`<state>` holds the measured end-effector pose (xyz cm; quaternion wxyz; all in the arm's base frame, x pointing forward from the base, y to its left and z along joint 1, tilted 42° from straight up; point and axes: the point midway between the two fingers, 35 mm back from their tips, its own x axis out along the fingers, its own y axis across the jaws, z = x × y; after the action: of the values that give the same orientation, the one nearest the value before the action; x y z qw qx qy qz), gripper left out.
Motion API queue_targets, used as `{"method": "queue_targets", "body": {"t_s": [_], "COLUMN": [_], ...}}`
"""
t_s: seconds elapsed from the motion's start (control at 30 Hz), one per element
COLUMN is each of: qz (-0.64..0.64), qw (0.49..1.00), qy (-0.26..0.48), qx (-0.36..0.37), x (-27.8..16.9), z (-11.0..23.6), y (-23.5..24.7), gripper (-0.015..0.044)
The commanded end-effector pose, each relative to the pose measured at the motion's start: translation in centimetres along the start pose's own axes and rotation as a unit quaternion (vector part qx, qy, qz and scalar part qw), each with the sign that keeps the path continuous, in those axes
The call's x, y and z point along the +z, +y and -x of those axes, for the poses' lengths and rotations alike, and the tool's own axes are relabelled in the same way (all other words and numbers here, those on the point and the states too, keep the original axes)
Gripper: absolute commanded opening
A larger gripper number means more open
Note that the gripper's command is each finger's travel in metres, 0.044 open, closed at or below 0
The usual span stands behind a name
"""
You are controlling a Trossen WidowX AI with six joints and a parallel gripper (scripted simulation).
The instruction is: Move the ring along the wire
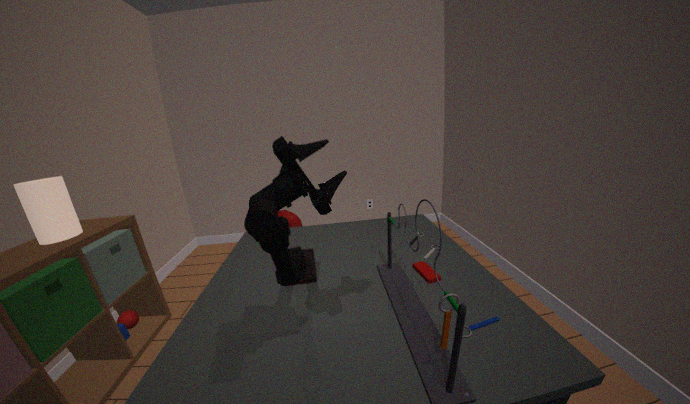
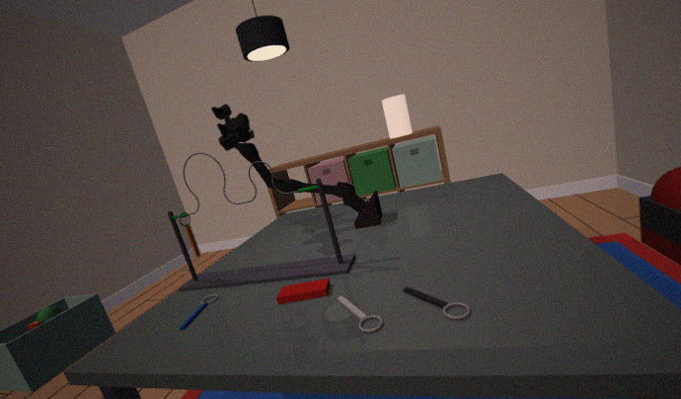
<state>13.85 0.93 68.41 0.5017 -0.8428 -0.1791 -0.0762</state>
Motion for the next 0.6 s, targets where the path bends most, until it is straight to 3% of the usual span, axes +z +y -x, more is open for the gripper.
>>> {"method": "queue_targets", "body": {"t_s": [0.0, 0.27, 0.57], "qz": [0.000, -0.014, -0.030], "qw": [1.000, 0.999, 0.997], "qy": [0.000, 0.026, 0.061], "qx": [0.000, -0.015, -0.036], "x": [0.0, 0.7, 1.6], "z": [0.0, -0.2, -0.9], "y": [0.0, -1.0, -2.0], "gripper": [0.0374, 0.0164, 0.0160]}}
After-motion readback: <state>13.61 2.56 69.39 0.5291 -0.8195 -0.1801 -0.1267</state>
